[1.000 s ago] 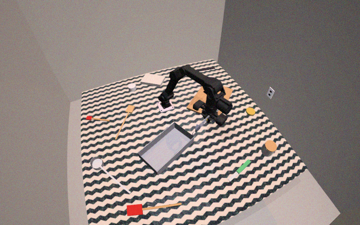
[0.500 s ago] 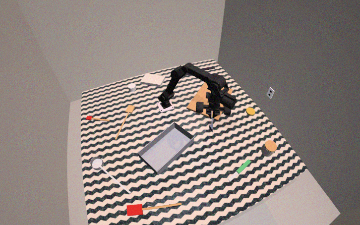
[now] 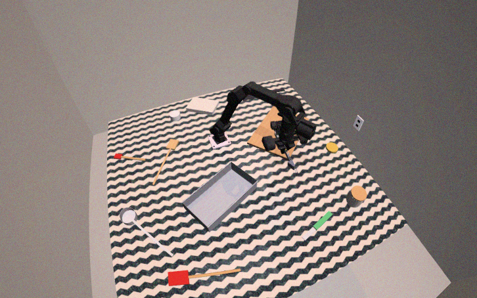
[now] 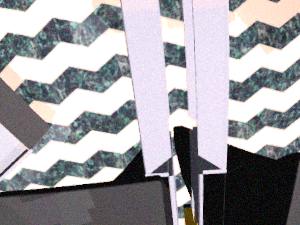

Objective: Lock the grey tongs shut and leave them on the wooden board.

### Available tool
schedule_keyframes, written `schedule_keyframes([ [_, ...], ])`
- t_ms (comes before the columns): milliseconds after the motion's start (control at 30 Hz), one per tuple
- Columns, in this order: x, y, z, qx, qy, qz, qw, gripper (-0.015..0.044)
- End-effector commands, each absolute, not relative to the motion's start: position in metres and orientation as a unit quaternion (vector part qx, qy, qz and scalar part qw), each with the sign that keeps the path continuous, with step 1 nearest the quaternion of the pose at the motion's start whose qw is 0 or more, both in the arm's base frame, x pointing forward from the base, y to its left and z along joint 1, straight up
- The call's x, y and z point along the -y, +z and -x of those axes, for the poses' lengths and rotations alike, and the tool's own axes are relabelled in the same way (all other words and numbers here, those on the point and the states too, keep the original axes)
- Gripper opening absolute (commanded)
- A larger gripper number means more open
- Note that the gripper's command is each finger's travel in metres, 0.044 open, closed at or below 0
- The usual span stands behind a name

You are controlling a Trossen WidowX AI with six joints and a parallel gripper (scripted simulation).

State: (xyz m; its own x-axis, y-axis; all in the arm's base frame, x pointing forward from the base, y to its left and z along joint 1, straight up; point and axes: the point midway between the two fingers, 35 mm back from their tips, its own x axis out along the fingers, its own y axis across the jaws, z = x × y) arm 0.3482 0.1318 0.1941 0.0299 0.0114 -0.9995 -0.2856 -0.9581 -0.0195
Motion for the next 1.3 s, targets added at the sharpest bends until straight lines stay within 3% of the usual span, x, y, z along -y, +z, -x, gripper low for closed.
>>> schedule_keyframes([
  [0,-0.142,0.196,-0.343,-0.097,0.688,0.711,0.111,-0.0150],
  [1267,-0.304,0.195,-0.176,-0.226,0.663,0.668,0.252,-0.0150],
])
